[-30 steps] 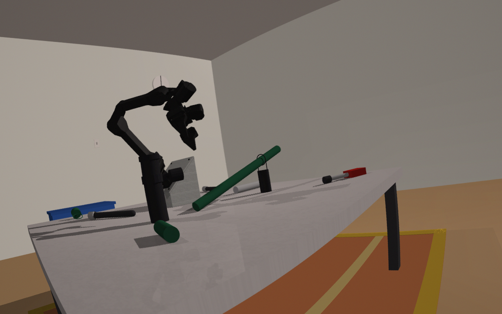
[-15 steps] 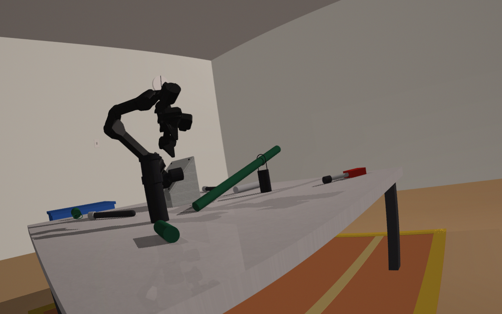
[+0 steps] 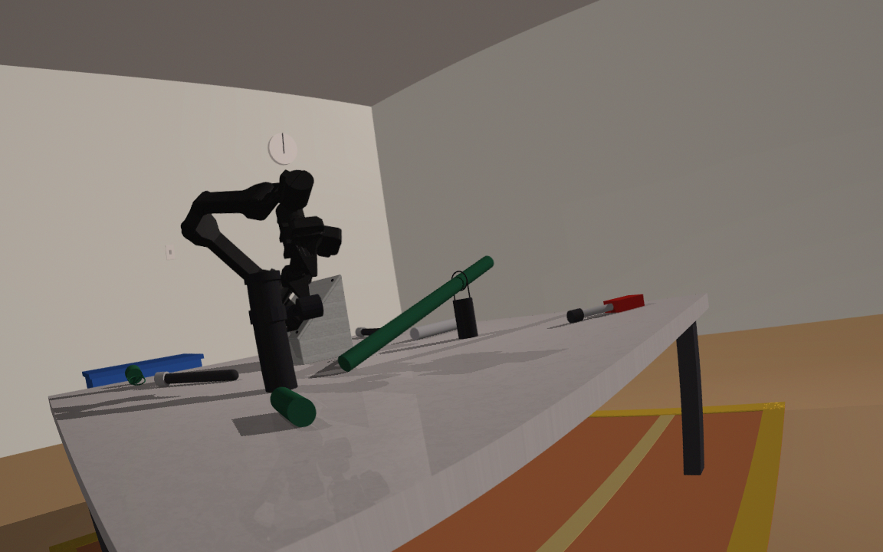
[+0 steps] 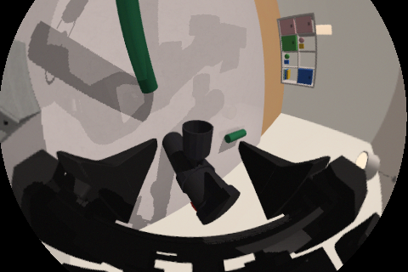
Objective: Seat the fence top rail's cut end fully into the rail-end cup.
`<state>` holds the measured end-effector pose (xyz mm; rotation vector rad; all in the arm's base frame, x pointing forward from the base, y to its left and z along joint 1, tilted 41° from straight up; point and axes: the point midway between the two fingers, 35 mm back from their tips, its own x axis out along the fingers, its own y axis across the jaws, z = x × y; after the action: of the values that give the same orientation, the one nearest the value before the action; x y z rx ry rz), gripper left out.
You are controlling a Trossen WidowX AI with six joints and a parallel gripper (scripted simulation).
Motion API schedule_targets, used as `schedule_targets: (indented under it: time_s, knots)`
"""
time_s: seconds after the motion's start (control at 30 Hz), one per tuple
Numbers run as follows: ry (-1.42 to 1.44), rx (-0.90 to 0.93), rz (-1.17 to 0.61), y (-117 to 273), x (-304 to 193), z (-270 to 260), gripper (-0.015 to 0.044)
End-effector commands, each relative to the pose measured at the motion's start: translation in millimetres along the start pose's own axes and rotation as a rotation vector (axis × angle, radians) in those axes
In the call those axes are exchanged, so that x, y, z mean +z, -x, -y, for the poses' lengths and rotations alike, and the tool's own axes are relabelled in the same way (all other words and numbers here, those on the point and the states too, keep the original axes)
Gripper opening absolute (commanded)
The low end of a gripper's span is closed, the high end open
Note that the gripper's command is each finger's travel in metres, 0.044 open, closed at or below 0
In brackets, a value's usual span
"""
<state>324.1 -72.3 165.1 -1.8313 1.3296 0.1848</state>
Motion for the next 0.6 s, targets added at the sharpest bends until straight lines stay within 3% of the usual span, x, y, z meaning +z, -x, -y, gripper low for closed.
schedule_targets:
  time_s: [0.0,0.57]
  knots:
    - [0.000,-0.007,0.004,-3.7,0.3,-0.3,0.0440]
    - [-0.002,-0.005,0.006,-30.8,1.8,1.4,0.0440]
